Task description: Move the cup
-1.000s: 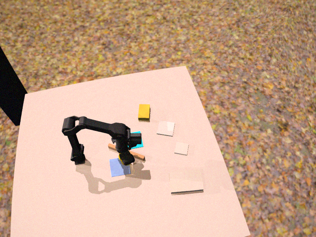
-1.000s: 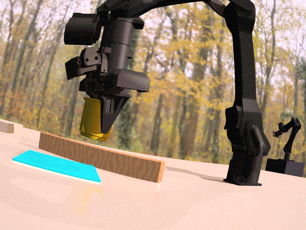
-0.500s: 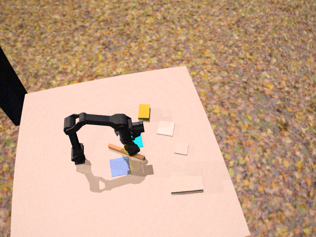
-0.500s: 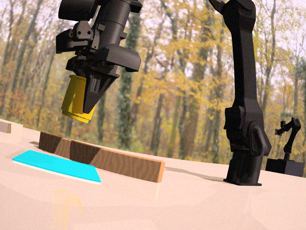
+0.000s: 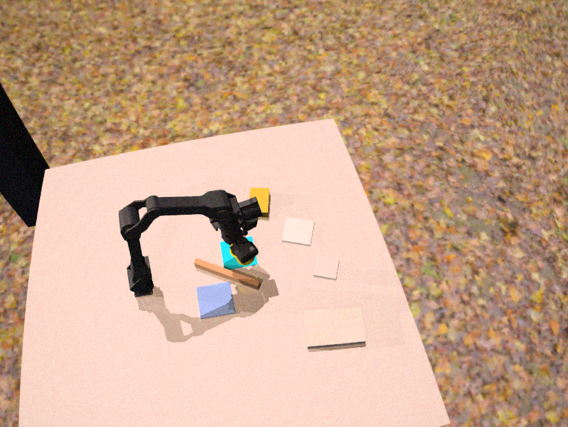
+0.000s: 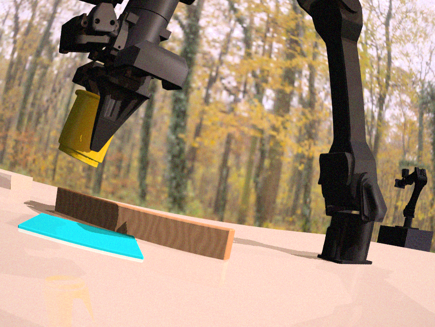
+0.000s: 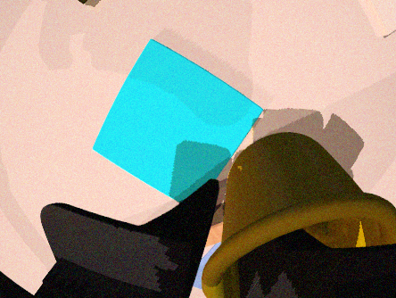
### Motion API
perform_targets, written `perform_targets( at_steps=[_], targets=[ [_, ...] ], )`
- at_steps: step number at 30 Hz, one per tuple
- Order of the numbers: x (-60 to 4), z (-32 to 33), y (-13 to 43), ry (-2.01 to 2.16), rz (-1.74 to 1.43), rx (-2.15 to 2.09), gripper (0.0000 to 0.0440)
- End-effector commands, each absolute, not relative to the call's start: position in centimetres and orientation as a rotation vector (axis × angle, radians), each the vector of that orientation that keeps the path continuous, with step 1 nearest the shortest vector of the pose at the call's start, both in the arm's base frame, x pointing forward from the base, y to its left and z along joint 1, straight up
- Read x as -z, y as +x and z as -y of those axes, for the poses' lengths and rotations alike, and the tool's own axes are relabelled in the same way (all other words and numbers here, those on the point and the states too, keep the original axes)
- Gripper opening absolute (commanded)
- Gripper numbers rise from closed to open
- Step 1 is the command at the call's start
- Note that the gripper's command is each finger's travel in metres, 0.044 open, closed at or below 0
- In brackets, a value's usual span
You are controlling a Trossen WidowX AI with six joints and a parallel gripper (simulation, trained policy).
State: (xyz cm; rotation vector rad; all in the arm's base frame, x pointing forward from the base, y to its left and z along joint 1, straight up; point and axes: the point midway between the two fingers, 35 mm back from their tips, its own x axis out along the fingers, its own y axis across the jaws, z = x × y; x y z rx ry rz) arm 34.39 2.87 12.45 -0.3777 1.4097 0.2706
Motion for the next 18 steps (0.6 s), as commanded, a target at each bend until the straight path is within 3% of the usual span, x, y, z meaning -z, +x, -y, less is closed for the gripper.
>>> perform_targets(
  at_steps=[1, 18],
  targets=[
    [-12.2, -4.7, 35.0, -0.381, -1.387, -0.284, 0.0],
    [-8.9, -9.8, 35.0, -0.395, -1.374, -0.304, 0.0]
  ],
)
